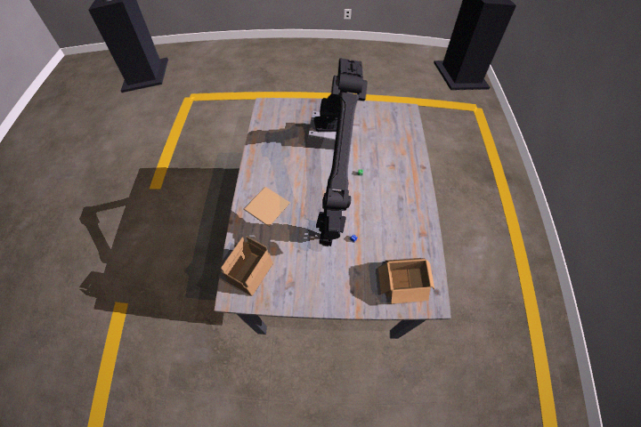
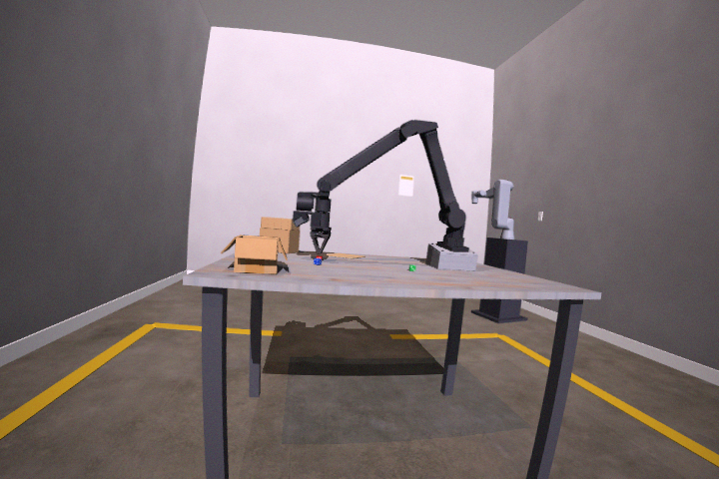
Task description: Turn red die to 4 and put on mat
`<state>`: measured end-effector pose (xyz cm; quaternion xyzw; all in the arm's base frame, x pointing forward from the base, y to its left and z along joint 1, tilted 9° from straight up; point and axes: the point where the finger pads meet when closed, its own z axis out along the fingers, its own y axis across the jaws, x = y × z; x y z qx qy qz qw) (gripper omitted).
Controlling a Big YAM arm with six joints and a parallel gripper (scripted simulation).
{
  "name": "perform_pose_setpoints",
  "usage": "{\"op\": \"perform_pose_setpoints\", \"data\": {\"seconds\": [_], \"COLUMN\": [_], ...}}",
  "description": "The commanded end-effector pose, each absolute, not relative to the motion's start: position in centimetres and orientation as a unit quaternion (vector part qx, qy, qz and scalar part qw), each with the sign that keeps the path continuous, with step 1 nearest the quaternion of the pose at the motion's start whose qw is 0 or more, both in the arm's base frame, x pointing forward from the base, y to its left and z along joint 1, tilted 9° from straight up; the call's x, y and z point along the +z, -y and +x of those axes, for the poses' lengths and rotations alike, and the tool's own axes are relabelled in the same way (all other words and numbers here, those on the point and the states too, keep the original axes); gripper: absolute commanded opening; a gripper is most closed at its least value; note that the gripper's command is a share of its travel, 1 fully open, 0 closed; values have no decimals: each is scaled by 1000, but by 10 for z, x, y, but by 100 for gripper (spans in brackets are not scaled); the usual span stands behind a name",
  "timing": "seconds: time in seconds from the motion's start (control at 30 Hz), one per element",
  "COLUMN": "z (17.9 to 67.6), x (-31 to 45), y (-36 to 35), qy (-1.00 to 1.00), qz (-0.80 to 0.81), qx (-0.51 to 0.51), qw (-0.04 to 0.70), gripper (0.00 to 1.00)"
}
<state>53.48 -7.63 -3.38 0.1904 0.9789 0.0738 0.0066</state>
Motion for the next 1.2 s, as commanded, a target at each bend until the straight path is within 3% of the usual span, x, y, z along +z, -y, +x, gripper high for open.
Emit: {"op": "perform_pose_setpoints", "data": {"seconds": [0.0,1.17], "z": [536,539], "x": [-34,-28], "y": [68,70], "qy": [-979,-979], "qz": [188,188], "qx": [75,75], "qw": [9,15], "gripper": [34,34]}}
